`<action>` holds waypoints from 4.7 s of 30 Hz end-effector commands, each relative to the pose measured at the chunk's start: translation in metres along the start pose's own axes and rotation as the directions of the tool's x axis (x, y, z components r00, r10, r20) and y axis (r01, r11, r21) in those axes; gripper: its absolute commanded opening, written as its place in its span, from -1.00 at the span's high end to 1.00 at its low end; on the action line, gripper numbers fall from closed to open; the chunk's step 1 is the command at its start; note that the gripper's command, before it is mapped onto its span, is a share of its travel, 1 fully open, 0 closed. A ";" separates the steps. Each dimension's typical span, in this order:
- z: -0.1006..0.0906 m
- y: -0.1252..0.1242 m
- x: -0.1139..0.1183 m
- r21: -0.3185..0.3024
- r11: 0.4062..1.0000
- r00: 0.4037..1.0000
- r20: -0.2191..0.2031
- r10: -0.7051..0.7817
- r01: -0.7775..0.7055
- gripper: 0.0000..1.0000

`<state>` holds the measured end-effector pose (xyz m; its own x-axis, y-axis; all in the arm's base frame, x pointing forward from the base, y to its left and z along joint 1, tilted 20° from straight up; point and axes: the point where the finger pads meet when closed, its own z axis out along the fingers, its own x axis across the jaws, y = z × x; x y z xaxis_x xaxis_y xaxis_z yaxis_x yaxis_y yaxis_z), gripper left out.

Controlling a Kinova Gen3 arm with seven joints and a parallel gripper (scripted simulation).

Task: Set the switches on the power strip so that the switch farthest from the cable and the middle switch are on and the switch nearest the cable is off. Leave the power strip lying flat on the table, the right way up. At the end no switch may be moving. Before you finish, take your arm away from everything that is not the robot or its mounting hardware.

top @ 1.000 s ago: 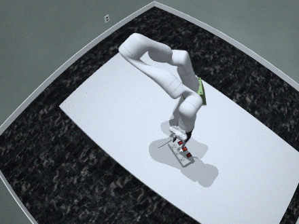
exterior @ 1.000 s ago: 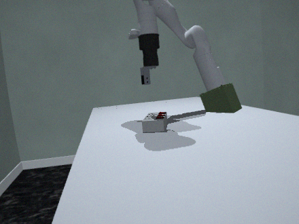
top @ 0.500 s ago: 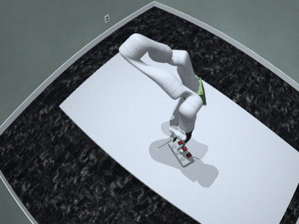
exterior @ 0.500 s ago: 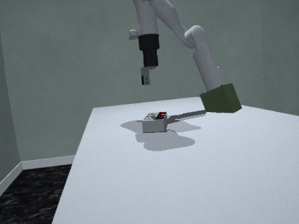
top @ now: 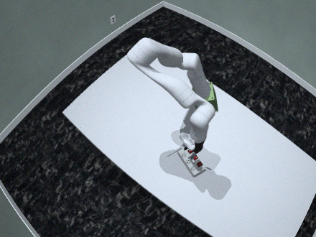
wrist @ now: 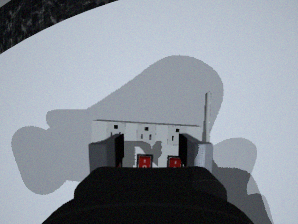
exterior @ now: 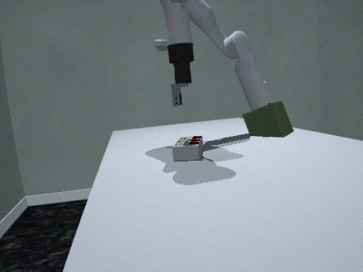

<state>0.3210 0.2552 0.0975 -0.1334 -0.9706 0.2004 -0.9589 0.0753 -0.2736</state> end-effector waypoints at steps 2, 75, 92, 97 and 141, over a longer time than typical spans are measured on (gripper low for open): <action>0.003 0.003 -0.005 -0.003 0.997 0.997 0.000 0.073 -0.073 -1.00; 0.056 0.037 -0.056 -0.004 -0.063 -0.063 0.013 0.998 -0.998 -1.00; 0.056 0.037 -0.056 -0.004 -0.063 -0.063 0.013 0.998 -0.998 1.00; 0.056 0.037 -0.056 -0.004 -0.063 -0.063 0.013 0.998 -0.998 1.00; 0.075 0.037 -0.056 -0.004 -0.064 -0.064 0.013 0.998 -0.998 1.00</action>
<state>0.3124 0.2966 0.0084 -0.9444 0.1351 -0.2999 0.1939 0.9651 -0.1760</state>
